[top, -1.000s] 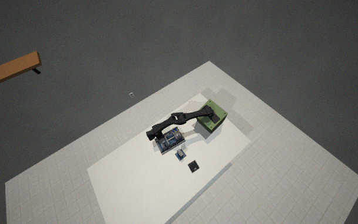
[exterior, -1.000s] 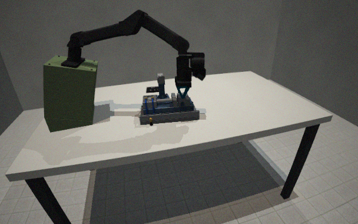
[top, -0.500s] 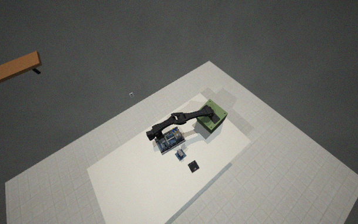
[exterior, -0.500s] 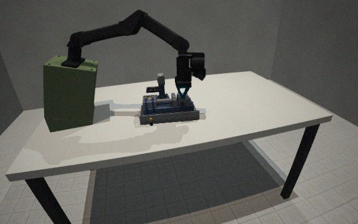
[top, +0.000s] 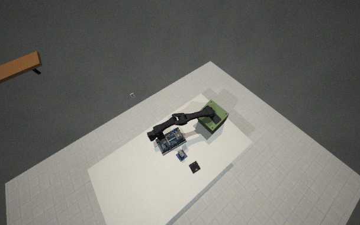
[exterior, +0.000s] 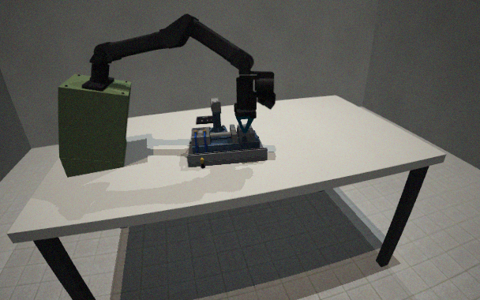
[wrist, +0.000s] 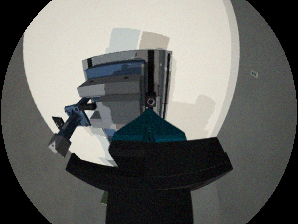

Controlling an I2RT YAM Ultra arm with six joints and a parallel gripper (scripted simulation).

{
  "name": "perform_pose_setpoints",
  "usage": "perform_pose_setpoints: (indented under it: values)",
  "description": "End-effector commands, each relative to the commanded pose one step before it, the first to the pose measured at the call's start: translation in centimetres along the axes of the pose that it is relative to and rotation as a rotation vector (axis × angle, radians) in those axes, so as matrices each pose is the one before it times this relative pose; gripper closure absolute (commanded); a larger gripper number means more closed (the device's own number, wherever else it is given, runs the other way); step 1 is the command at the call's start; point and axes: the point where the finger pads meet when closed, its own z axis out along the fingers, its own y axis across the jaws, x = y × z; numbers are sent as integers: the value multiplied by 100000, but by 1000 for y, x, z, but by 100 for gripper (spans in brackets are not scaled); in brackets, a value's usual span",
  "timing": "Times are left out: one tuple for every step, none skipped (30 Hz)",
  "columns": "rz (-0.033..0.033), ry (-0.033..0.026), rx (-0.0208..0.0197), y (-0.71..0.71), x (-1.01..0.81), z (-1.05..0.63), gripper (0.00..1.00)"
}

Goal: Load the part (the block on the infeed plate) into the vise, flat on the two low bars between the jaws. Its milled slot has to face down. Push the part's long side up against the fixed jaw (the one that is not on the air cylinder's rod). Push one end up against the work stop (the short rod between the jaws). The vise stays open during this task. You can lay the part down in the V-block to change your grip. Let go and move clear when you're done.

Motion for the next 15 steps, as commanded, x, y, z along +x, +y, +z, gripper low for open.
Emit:
perform_pose_setpoints:
  values:
    - [105, -4974, 1294, -389, -1594, -1166, 100]
    - [-74, -539, 109, 3, -163, -165, 100]
    - [0, 0, 0, 0, 0, 0, 100]
    - [0, 0, 0, 0, 0, 0, 100]
    - [-278, -2211, 459, -3, -689, -1022, 100]
    - [21, 262, -59, 7, 95, 246, 100]
    - [27, 346, -76, 8, 122, 290, 100]
    - [24, 356, -78, 8, 126, 292, 100]
    - [34, 446, -97, 13, 149, 292, 100]
    - [26, 408, -89, 11, 140, 290, 100]
    - [-12, 93, -23, 13, 30, 86, 100]
    - [-18, 33, -10, 13, 9, 47, 100]
    - [-34, -101, 17, 12, -35, -21, 100]
    - [-50, -235, 46, 11, -79, -90, 100]
    - [-52, -250, 49, 10, -84, -99, 100]
